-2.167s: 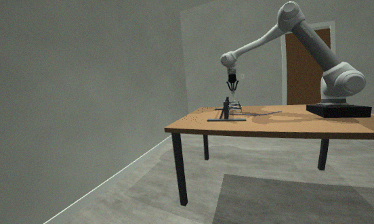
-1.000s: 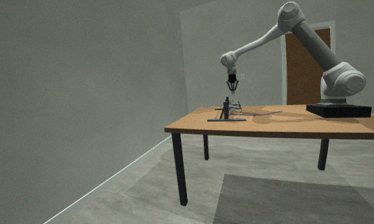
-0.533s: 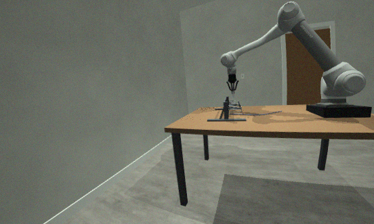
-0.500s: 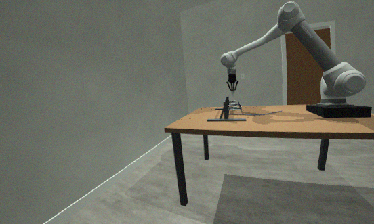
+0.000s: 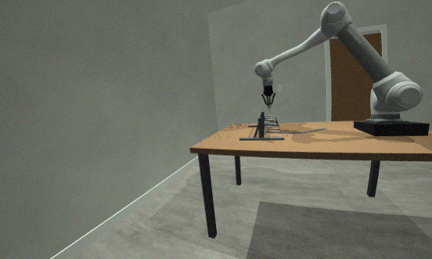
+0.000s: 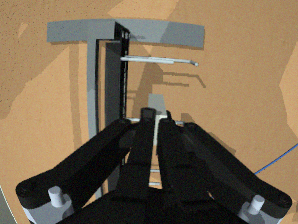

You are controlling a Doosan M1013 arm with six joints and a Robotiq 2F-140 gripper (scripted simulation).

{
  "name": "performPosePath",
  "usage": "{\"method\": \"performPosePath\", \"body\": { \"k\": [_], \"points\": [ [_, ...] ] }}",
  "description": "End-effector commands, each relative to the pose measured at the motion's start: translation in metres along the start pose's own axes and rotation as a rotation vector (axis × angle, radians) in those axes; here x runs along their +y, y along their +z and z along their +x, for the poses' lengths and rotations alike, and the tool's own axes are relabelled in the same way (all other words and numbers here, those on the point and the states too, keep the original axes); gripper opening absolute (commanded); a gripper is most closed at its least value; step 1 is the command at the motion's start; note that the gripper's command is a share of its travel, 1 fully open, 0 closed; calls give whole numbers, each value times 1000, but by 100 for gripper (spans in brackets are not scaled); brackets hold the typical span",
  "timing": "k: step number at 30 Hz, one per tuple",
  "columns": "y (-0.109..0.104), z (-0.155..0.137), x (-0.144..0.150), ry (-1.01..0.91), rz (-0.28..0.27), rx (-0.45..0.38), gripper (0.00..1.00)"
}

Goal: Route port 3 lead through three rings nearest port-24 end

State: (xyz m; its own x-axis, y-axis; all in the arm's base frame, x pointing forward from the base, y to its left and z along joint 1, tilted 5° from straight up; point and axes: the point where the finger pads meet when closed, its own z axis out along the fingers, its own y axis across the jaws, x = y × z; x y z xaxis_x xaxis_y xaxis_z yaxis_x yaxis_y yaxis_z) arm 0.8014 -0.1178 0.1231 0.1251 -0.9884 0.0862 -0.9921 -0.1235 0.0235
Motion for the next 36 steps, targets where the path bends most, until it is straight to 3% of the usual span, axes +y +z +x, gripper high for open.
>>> {"method": "performPosePath", "body": {
  "k": [1,4,10,12,13,27,29,30,36],
  "points": [
    [-5,-4,-4,-4,7,-3,0],
    [-7,-9,3,19,7,-3,0],
    [-16,-46,54,192,7,-4,0],
    [-16,-46,54,192,7,-4,0],
    [-19,-60,76,261,7,-4,0],
    [-20,-124,191,605,6,-5,0],
    [-20,-124,191,605,6,-5,0],
    [-18,-136,217,676,6,-5,0],
    [-12,-158,268,818,5,-6,0]
  ]
}}
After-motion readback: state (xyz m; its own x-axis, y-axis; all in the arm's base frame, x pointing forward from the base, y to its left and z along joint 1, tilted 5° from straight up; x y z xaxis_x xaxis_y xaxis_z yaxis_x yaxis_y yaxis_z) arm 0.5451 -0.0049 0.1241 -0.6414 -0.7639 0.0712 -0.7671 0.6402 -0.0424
